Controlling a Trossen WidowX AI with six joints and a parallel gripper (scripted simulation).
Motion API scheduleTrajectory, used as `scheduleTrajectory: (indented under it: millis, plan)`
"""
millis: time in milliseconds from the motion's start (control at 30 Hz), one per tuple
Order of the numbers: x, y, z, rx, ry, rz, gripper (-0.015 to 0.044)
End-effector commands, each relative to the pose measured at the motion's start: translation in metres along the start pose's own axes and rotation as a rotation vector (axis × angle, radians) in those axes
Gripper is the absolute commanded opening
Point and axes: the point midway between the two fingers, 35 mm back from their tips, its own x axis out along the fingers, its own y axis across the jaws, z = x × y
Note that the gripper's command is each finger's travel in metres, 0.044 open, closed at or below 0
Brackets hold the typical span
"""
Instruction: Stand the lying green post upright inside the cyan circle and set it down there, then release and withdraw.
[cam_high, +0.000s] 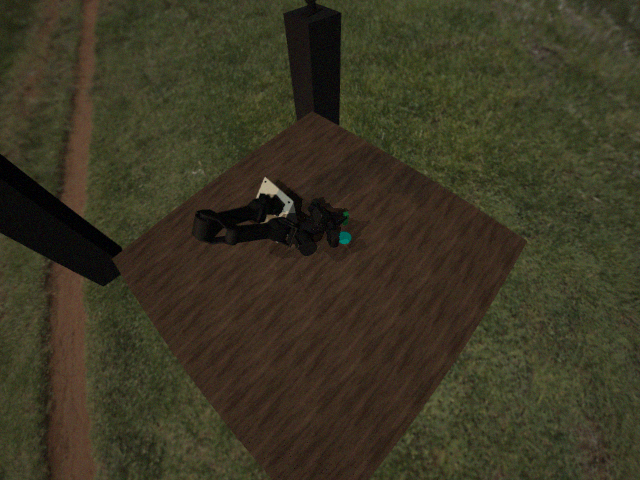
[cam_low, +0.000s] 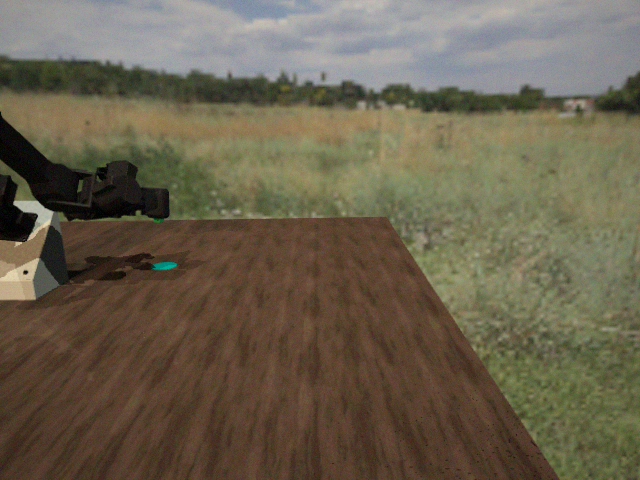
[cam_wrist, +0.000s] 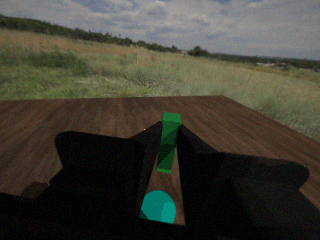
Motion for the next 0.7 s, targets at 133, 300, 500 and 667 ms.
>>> scheduleTrajectory:
  millis: [133,300,500,667]
  plan:
    - [0.0,-0.001,-0.001,-0.005,-0.006,0.0,0.0023]
    - [0.002,-0.003,-0.017,-0.007,0.002,0.004,0.0023]
    - [0.004,-0.004,-0.038,-0.008,0.007,0.007,0.0023]
    - [0.005,-0.004,-0.055,-0.008,0.007,0.008,0.0023]
